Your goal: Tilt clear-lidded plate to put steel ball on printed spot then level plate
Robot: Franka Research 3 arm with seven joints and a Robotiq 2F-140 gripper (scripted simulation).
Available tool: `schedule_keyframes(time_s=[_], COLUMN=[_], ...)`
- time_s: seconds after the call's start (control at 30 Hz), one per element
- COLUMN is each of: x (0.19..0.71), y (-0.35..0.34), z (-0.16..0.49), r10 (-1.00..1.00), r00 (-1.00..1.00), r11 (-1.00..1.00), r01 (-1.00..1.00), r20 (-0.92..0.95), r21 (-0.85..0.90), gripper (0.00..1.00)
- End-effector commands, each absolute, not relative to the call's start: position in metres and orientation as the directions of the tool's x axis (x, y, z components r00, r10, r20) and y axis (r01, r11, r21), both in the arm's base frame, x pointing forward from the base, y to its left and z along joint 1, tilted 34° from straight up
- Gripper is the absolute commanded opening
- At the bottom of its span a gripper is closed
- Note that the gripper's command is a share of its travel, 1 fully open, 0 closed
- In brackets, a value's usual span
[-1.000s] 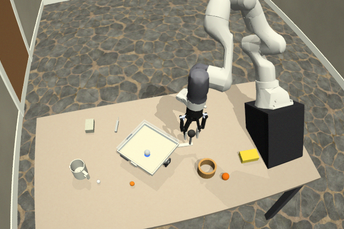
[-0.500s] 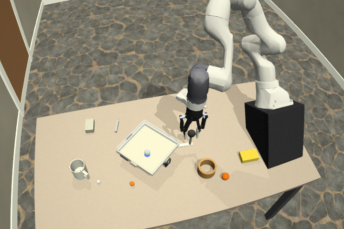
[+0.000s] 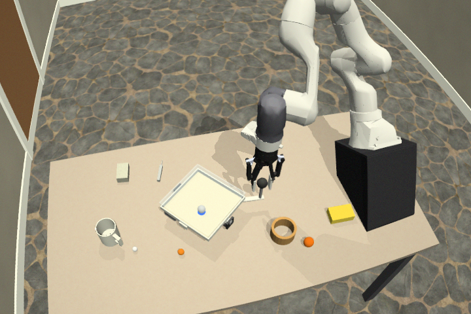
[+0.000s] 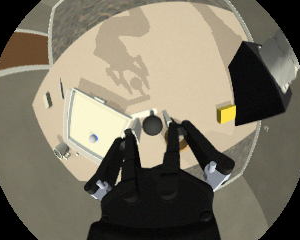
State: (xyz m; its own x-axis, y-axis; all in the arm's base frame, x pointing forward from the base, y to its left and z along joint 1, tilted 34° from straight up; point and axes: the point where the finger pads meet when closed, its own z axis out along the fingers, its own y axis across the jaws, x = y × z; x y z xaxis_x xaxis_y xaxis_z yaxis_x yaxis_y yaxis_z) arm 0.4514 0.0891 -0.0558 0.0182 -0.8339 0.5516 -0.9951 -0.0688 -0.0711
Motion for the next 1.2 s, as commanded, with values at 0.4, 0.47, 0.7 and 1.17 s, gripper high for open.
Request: schedule_keyframes(time_s=[0.4,0.47,0.7,1.17], x=[0.450,0.450,0.449,0.447], y=[0.094,0.095,0.101,0.113], z=[-0.048,-0.046,-0.036,-0.018], r10=[-0.833,-0.833,-0.833,-0.833], r00=[0.020,0.020,0.020,0.020], r11=[-0.071,-0.071,-0.071,-0.071], r01=[-0.995,-0.995,-0.995,-0.995], r20=[0.554,0.554,0.554,0.554], r21=[-0.071,-0.071,-0.071,-0.071], gripper=[0.36,0.36,0.36,0.36])
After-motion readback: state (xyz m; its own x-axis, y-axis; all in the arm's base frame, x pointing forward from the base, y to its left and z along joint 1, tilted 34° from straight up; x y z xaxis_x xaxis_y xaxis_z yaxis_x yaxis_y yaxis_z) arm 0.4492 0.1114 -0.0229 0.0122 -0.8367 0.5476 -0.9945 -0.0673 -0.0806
